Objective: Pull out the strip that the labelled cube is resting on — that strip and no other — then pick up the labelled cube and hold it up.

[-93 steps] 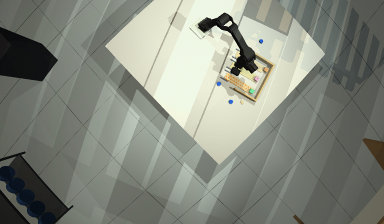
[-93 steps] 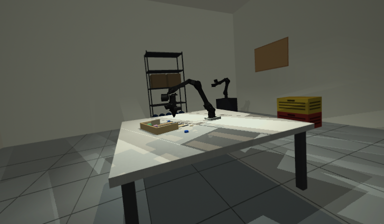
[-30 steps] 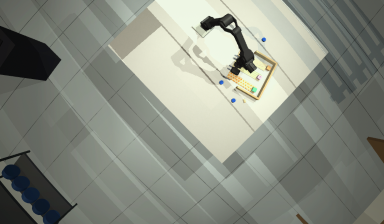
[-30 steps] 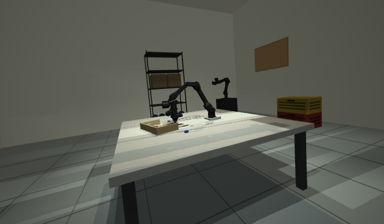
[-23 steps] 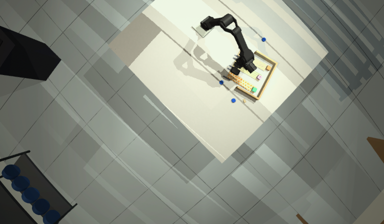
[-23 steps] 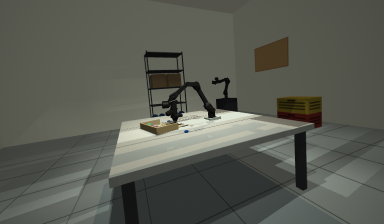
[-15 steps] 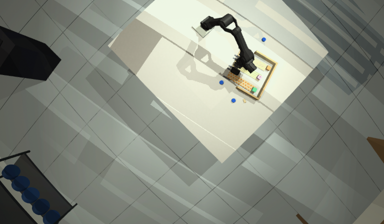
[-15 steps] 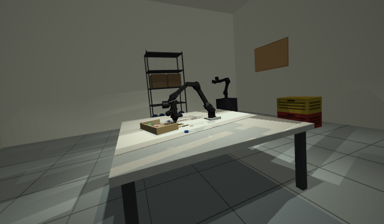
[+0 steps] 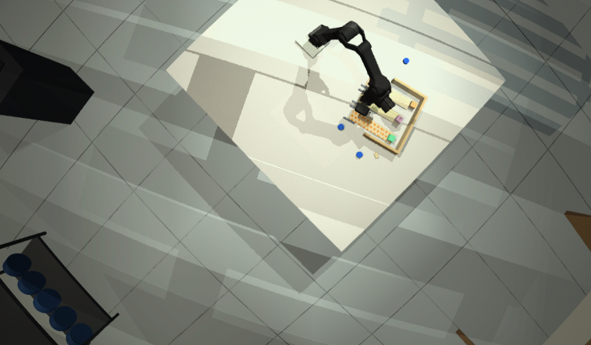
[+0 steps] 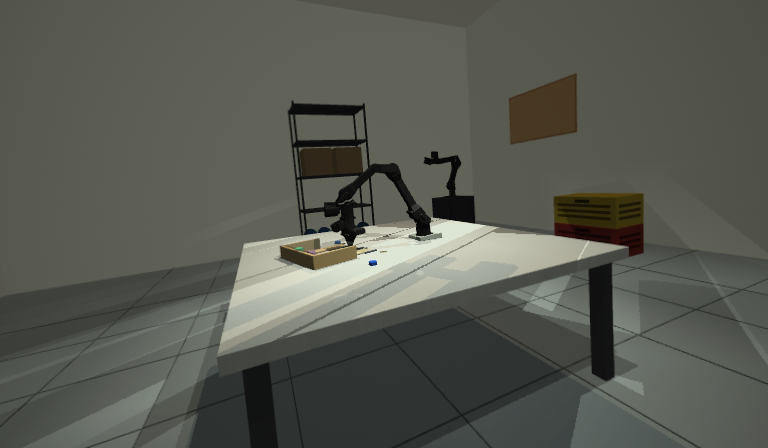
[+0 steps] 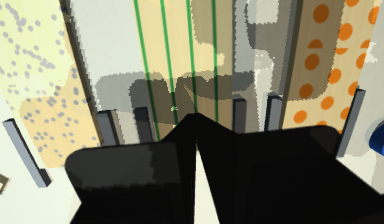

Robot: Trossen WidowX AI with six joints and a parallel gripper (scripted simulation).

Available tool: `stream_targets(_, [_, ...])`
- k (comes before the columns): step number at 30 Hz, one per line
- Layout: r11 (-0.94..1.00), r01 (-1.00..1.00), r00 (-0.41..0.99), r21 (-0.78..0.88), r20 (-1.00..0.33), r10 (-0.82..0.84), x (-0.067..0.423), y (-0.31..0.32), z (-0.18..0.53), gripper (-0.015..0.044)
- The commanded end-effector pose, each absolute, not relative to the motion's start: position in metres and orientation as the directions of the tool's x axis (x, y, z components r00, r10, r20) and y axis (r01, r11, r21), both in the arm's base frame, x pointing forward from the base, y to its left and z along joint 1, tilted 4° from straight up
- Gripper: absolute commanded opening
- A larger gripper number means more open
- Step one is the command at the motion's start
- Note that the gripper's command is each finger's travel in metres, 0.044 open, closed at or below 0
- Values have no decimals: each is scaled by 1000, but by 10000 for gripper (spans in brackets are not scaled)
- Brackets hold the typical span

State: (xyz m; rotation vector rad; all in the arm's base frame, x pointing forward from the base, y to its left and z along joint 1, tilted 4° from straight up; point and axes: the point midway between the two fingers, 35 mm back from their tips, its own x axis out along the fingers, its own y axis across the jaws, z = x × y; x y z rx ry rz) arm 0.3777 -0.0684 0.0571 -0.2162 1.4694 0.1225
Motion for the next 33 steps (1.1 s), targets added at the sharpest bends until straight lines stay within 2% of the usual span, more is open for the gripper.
stream_targets(1, [974, -218, 98, -66, -994, -45, 378, -68, 54, 0])
stream_targets(33, [974, -218, 98, -66, -994, -45, 381, -68, 51, 0])
